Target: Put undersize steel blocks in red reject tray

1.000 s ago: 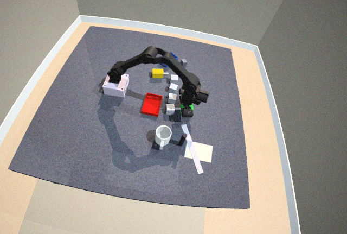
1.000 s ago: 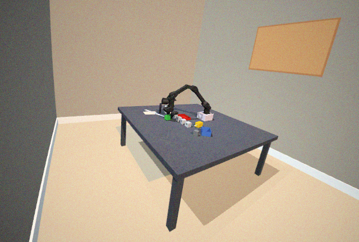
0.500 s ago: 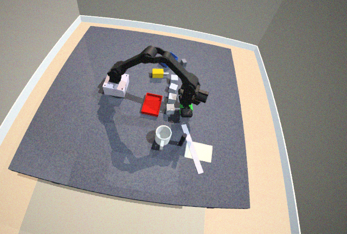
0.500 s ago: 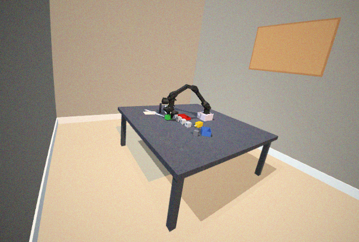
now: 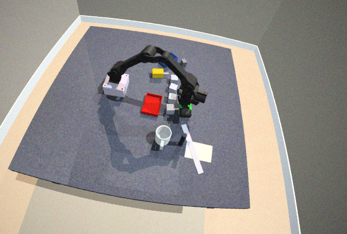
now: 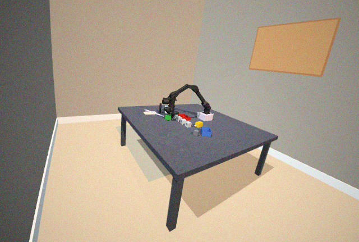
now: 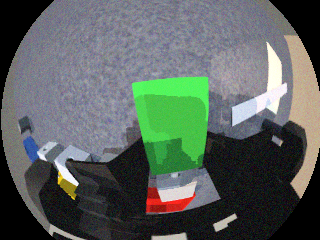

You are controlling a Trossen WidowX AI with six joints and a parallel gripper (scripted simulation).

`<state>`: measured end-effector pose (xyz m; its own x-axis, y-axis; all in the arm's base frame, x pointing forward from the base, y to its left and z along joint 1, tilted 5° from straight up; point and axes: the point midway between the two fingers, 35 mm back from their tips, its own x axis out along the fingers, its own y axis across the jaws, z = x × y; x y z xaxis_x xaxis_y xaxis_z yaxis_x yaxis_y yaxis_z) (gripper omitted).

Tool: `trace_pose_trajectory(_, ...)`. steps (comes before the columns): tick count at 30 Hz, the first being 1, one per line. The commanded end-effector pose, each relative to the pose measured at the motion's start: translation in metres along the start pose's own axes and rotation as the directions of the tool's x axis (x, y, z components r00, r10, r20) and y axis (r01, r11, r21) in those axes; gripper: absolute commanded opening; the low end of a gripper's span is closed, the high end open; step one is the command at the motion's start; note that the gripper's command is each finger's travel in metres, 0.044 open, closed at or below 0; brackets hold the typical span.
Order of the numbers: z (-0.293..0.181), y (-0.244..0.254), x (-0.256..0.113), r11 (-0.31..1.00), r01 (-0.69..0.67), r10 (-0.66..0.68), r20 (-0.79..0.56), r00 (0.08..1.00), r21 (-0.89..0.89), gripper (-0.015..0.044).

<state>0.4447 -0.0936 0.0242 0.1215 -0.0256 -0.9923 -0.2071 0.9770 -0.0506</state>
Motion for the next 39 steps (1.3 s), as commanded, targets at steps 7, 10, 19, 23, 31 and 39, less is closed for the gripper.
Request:
trace_pose_trajectory(7, -0.0034, -0.0001, -0.0045, 1.000, 0.001, -0.001, 0.010, 1.000, -0.004, 0.0000)
trace_pose_trajectory(10, -0.0037, -0.0001, -0.0045, 1.000, 0.001, -0.001, 0.010, 1.000, -0.004, 0.0000)
trace_pose_trajectory(19, -0.0073, -0.0001, -0.0042, 1.000, 0.001, -0.001, 0.009, 1.000, -0.004, 0.0000)
trace_pose_trajectory(23, -0.0089, 0.0001, -0.0039, 1.000, 0.001, -0.001, 0.009, 1.000, -0.004, 0.0000)
trace_pose_trajectory(31, -0.0070, -0.0002, -0.0012, 1.000, 0.001, -0.001, 0.008, 1.000, -0.001, 0.0000)
trace_pose_trajectory(39, -0.0028, 0.0000, -0.0024, 1.000, 0.001, -0.001, 0.009, 1.000, -0.002, 0.0000)
